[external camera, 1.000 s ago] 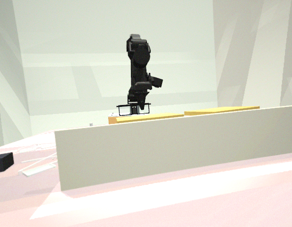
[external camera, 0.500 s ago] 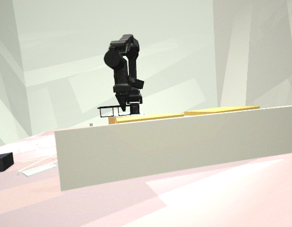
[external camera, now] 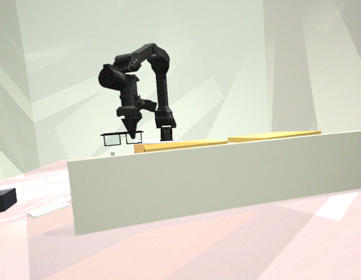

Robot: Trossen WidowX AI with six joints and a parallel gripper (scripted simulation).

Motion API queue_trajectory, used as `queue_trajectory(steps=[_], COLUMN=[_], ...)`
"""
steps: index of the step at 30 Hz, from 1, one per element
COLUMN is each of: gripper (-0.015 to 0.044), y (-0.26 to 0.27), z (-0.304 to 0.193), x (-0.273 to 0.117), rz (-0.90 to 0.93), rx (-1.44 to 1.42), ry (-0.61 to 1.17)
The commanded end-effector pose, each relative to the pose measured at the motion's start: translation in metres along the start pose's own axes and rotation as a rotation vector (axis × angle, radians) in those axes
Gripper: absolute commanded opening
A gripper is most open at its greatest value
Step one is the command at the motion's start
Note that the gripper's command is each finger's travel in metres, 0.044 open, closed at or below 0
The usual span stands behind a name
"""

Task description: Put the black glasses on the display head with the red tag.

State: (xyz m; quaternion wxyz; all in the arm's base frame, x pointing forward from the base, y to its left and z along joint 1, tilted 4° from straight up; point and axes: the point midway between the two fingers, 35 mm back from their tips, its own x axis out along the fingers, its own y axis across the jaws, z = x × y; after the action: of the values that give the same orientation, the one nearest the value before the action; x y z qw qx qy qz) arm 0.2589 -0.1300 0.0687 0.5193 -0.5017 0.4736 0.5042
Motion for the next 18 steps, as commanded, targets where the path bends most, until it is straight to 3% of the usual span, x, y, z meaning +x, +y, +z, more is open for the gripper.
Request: queue_trajectory(steps=[1,9,18], gripper=[0.0,0.0,0.0], y=[0.009,0.013,0.013], z=[-0.016,-0.022,-0.022], x=[0.001,0.007,0.057], rz=[-0.002,-0.002,-0.002], rx=[-0.002,-0.002,-0.002], ry=[-0.003,-0.003,-0.003])
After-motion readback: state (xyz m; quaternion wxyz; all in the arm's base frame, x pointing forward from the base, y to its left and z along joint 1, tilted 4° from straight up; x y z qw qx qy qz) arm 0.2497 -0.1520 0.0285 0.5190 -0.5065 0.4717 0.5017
